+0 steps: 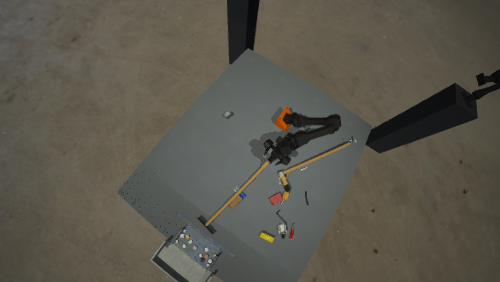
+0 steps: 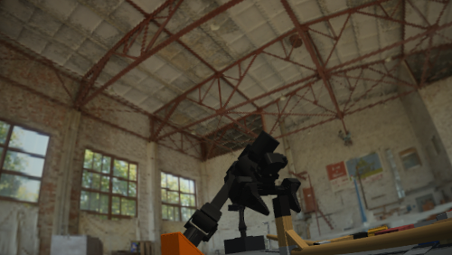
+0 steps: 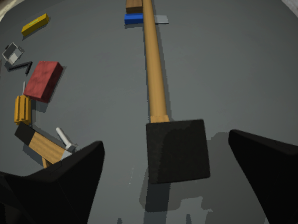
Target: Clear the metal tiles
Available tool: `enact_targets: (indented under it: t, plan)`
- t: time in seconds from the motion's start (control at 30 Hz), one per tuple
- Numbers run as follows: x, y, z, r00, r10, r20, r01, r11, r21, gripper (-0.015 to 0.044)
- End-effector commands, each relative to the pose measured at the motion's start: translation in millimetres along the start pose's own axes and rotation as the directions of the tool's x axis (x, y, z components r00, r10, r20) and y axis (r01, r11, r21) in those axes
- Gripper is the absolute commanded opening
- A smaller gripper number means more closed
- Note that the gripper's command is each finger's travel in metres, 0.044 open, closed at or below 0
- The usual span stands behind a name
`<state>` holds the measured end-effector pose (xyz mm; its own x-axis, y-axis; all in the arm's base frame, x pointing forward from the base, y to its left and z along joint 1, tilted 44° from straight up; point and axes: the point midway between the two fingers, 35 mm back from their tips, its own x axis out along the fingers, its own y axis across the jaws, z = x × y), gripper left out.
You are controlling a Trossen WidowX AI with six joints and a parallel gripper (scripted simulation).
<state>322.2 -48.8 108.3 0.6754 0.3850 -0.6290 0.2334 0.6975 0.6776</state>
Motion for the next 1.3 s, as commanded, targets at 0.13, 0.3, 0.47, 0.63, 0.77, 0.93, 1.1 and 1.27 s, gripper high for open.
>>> enact_targets:
  t: [0.13, 0.3, 0.47, 0.63, 0.77, 0.93, 1.1, 1.27]
  plan:
    - [12, -1, -2, 1.0, -0.003, -0.001, 0.003, 1.0, 0.007, 0.044]
    - [20, 0, -3, 1.0, -0.001, 0.001, 0.001, 1.0, 0.008, 0.044]
    - [19, 2, -2, 1.0, 0.005, 0.003, -0.005, 1.0, 0.001, 0.0361]
    - [19, 2, -2, 1.0, 0.005, 0.003, -0.005, 1.0, 0.001, 0.023]
    - [19, 2, -2, 1.0, 0.005, 0.003, -0.005, 1.0, 0.001, 0.0125]
    - [19, 2, -2, 1.0, 0.005, 0.003, -0.005, 1.0, 0.001, 0.0092]
    - [19, 1, -2, 1.0, 0.005, 0.002, -0.005, 1.0, 0.003, 0.0]
    - [18, 2, -1, 1.0, 0.007, 0.002, -0.007, 1.0, 0.004, 0.0]
